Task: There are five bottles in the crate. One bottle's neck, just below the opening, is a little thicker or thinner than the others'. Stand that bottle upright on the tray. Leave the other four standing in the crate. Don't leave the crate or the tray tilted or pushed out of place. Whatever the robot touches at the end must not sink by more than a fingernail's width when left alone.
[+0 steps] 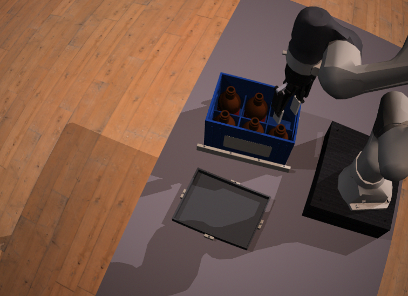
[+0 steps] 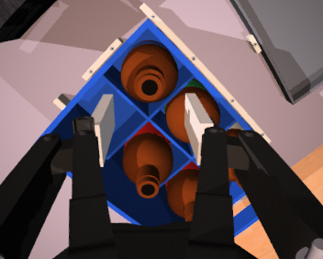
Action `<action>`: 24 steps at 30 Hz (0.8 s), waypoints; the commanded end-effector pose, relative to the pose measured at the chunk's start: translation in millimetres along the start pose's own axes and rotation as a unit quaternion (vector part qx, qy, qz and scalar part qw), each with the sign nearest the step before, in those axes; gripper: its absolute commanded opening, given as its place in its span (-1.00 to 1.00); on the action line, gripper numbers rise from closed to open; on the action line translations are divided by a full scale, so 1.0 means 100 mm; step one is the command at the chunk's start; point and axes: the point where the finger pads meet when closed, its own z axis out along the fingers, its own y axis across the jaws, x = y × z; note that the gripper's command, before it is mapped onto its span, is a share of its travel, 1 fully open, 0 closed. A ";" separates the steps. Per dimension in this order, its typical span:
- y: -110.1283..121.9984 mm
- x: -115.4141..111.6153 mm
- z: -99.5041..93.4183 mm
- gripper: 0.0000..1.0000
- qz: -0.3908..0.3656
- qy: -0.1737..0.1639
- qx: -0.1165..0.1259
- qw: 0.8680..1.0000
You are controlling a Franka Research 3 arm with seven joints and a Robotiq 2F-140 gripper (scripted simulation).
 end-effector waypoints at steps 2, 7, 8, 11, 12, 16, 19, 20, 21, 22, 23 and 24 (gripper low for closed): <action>0.00 0.02 0.01 -0.12 0.003 0.002 0.000 1.000; 0.00 0.02 0.03 -0.12 0.003 0.002 0.000 1.000; 0.00 0.02 0.03 -0.12 0.003 0.002 0.000 1.000; 0.00 0.02 0.04 -0.12 0.003 0.002 0.000 1.000; 0.00 0.02 0.04 -0.12 0.003 0.002 0.000 1.000; 0.00 0.02 0.08 -0.12 0.003 0.002 0.000 1.000; 0.00 0.02 0.11 -0.12 0.003 0.002 0.000 1.000; 0.00 0.02 0.12 -0.12 0.003 0.002 0.000 1.000; 0.00 0.02 0.13 -0.12 0.003 0.002 0.000 1.000; 0.00 0.02 0.15 -0.12 0.003 0.002 0.000 1.000; 0.00 0.02 0.16 -0.12 0.003 0.002 0.000 1.000; 0.00 0.02 0.17 -0.12 0.003 0.002 0.000 1.000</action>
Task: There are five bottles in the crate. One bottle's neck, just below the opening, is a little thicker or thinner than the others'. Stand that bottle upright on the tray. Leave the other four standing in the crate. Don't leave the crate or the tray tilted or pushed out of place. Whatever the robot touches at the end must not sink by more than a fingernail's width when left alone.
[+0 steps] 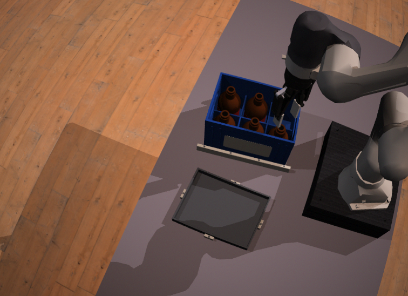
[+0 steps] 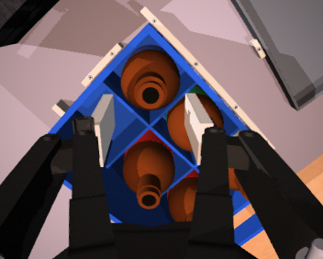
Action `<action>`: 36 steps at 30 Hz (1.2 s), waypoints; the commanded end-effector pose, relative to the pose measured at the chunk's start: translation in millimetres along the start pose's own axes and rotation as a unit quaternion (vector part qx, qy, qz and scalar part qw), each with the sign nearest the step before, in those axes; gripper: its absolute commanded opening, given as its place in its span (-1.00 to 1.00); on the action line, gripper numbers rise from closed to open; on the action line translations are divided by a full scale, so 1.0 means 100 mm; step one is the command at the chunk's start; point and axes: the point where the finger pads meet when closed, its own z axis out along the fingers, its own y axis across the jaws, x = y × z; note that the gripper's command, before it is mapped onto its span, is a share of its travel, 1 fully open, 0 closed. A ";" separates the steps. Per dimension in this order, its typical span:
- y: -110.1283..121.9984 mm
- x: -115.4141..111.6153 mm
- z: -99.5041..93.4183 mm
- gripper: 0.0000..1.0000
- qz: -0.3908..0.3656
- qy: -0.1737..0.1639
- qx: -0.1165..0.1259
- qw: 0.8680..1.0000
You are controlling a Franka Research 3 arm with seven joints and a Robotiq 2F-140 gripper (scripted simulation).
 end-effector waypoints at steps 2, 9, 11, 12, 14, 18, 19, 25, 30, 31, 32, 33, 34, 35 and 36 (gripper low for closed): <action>0.01 -0.02 0.06 -0.12 0.003 -0.003 -0.002 1.000; 0.01 -0.02 0.13 -0.12 0.003 -0.003 -0.002 1.000; 0.01 -0.02 0.16 -0.12 0.003 -0.003 -0.002 1.000; 0.01 -0.02 0.17 -0.12 0.003 -0.003 -0.002 1.000; 0.01 -0.02 0.20 -0.12 0.003 -0.003 -0.002 1.000; 0.01 -0.02 0.24 -0.12 0.003 -0.003 -0.002 1.000; 0.01 -0.02 0.25 -0.12 0.003 -0.003 -0.002 1.000; 0.01 -0.03 0.28 -0.12 0.003 -0.003 -0.002 1.000; 0.01 -0.03 0.30 -0.12 0.003 -0.003 -0.002 1.000; 0.01 -0.03 0.30 -0.12 0.003 -0.003 -0.002 1.000; 0.01 -0.03 0.30 -0.12 0.003 -0.003 -0.002 1.000; 0.01 -0.03 0.31 -0.12 0.003 -0.003 -0.002 1.000; 0.01 -0.03 0.31 -0.12 0.003 -0.003 -0.002 1.000; 0.01 -0.03 0.31 -0.12 0.003 -0.003 -0.002 1.000; 0.01 -0.03 0.31 -0.12 0.003 -0.003 -0.002 1.000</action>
